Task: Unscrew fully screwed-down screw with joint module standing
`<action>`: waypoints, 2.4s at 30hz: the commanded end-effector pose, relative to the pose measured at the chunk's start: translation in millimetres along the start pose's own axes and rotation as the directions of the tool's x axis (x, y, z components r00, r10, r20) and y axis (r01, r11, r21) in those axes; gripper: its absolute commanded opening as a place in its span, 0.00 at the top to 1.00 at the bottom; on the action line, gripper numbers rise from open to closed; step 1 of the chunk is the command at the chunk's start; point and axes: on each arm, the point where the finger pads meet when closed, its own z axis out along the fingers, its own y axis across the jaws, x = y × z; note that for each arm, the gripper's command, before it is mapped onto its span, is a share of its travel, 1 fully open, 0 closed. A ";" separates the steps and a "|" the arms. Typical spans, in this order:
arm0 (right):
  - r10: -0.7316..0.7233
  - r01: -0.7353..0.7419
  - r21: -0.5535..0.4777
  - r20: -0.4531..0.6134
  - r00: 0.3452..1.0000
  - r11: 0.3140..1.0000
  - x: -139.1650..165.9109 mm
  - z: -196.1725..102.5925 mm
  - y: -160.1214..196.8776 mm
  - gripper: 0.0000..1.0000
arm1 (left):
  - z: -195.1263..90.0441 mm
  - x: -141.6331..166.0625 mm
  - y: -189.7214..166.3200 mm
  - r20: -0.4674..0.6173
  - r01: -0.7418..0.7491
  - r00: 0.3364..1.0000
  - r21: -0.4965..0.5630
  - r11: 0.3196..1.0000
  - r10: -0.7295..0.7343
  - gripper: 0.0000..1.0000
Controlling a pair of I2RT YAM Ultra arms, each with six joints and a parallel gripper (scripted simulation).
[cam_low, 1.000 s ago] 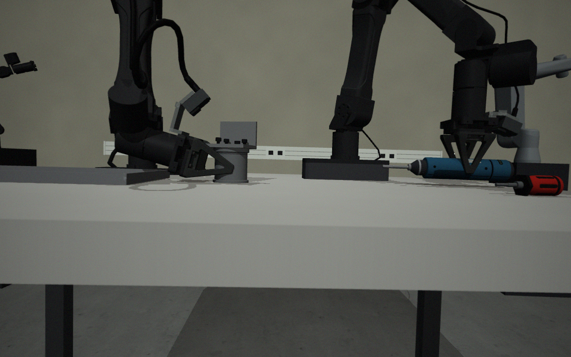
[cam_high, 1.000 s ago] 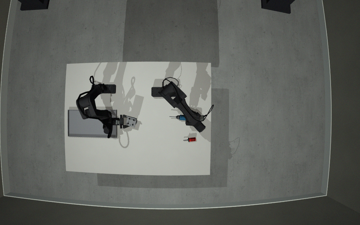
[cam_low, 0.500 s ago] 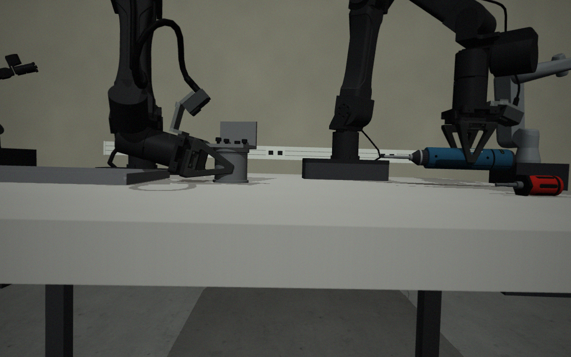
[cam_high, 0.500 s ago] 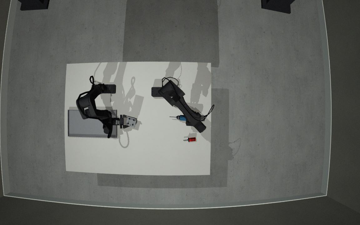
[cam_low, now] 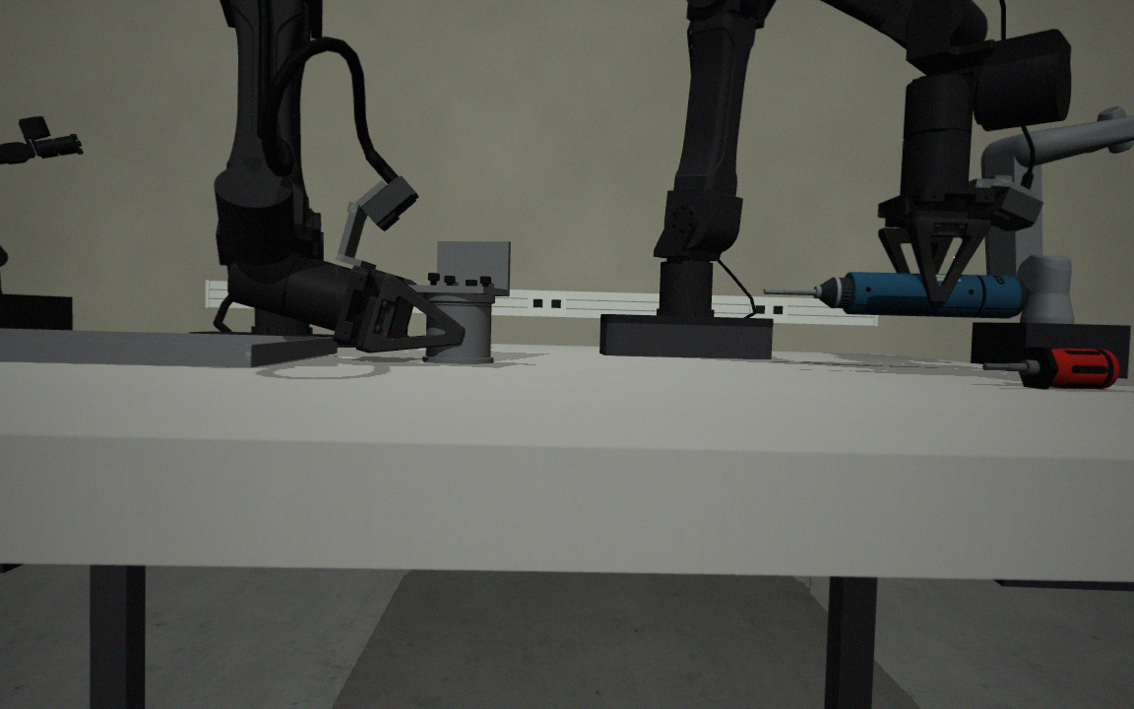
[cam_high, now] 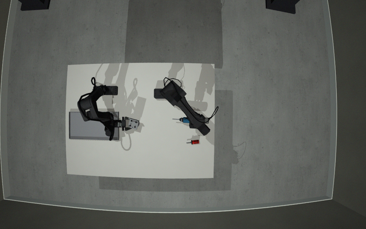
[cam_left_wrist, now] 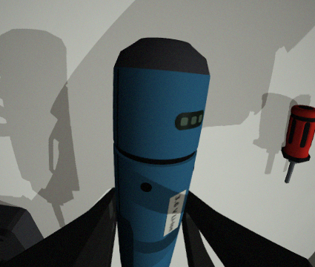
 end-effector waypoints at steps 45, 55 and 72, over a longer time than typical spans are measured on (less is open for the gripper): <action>-0.010 0.010 -0.006 0.007 1.000 1.000 -3.0 0.5 0.5 0.41 | -60.5 -3.4 -7.4 0.040 -0.018 0.999 0.024 1.000 0.017 0.58; -0.010 0.010 -0.006 0.007 1.000 1.000 -3.0 0.5 0.5 0.41 | -61.2 -3.9 -7.5 0.043 -0.020 0.999 0.024 1.000 0.019 0.58; -0.010 0.010 -0.006 0.007 1.000 1.000 -3.0 0.5 0.5 0.41 | -65.4 -5.7 -8.9 0.053 -0.028 0.998 0.029 0.999 0.026 0.58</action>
